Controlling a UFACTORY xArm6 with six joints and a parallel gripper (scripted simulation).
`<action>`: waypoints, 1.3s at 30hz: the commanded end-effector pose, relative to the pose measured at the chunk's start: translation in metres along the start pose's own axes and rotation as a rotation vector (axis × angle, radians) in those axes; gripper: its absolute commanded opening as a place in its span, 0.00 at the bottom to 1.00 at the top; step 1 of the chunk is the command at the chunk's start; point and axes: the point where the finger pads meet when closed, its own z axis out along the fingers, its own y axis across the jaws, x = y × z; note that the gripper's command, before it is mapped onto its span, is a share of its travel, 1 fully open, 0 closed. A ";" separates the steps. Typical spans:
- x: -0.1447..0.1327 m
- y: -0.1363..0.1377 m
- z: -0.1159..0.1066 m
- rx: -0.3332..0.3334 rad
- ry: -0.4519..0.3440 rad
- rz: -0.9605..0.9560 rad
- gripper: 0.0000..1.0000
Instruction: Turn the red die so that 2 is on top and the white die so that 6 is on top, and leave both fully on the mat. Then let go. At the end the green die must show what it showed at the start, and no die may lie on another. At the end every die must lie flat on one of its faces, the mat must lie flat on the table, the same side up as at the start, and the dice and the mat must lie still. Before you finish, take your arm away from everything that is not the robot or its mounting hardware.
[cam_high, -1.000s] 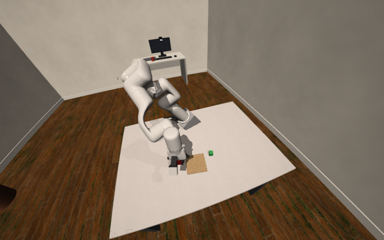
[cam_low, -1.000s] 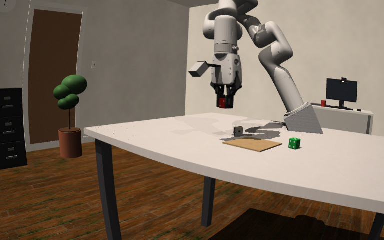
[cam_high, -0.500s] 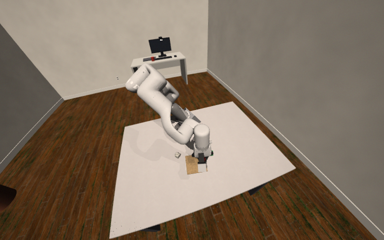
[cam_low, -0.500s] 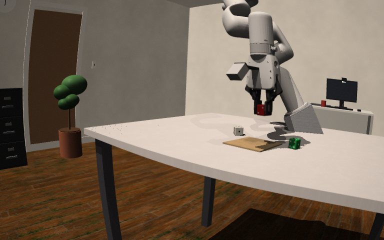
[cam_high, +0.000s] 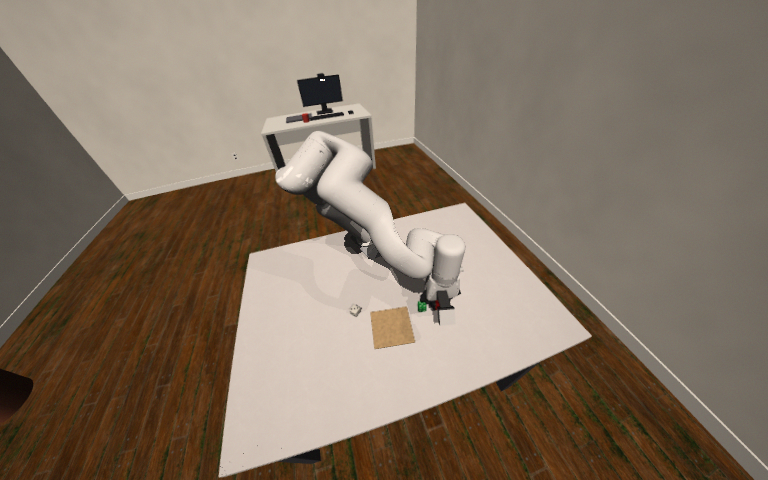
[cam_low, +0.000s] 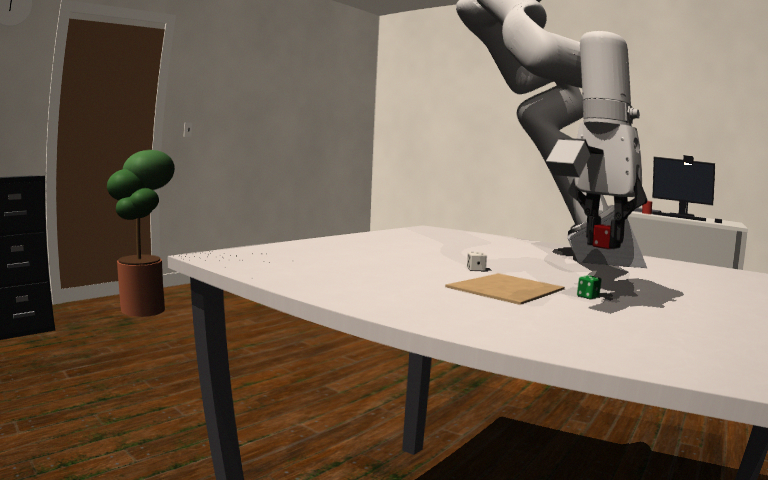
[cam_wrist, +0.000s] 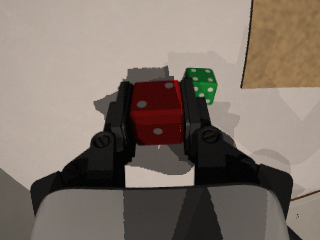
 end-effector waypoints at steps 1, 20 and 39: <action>-0.001 -0.015 0.000 -0.005 0.012 0.004 0.27; -0.004 -0.014 0.001 -0.008 0.440 0.003 0.27; -0.007 -0.014 0.002 -0.010 0.885 0.002 0.27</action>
